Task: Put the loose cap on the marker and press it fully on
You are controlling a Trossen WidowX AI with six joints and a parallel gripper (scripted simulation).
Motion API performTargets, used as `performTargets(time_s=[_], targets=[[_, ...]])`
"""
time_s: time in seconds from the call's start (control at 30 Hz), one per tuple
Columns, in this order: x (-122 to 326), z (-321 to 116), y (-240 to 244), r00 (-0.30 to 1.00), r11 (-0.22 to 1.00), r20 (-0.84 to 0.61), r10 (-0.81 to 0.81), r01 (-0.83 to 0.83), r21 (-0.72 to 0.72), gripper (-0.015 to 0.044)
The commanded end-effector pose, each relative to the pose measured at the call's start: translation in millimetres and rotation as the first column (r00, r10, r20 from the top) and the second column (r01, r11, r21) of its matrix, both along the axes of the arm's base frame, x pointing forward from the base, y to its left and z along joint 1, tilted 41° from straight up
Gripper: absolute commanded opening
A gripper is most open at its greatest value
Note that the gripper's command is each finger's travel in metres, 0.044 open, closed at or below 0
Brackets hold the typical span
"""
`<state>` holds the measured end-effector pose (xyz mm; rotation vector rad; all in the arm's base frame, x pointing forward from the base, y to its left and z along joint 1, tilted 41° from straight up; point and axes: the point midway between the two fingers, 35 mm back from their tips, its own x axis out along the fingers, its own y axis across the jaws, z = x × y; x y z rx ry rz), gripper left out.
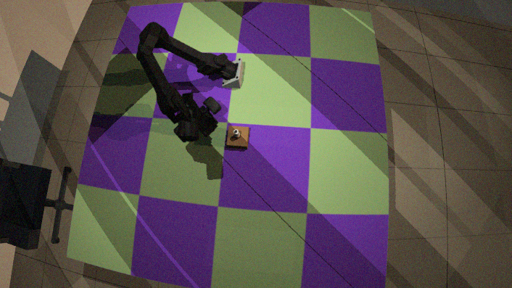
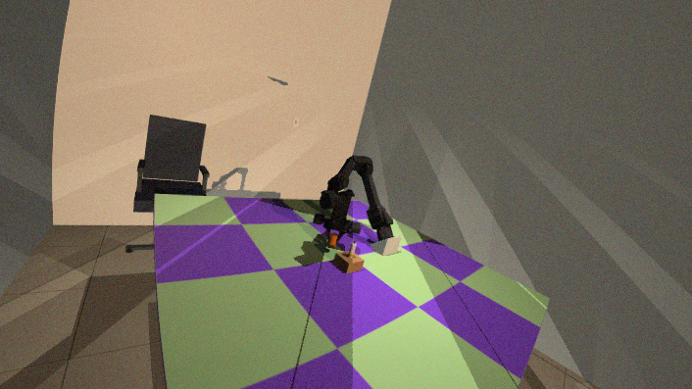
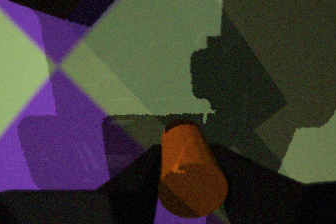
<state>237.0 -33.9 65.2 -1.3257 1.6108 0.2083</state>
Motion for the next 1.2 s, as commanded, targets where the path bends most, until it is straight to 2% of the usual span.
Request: performTargets(time_s=[0.0, 0.7, 1.17], targets=[[2, 6, 6, 1.000, 1.000, 0.011, 0.000, 0.000, 0.002, 0.0000], [-4, 43, 37, 1.000, 1.000, 0.010, 0.000, 0.000, 0.002, 0.0000], [8, 37, 75, 1.000, 1.000, 0.009, 0.004, -0.004, 0.017, 0.0000]])
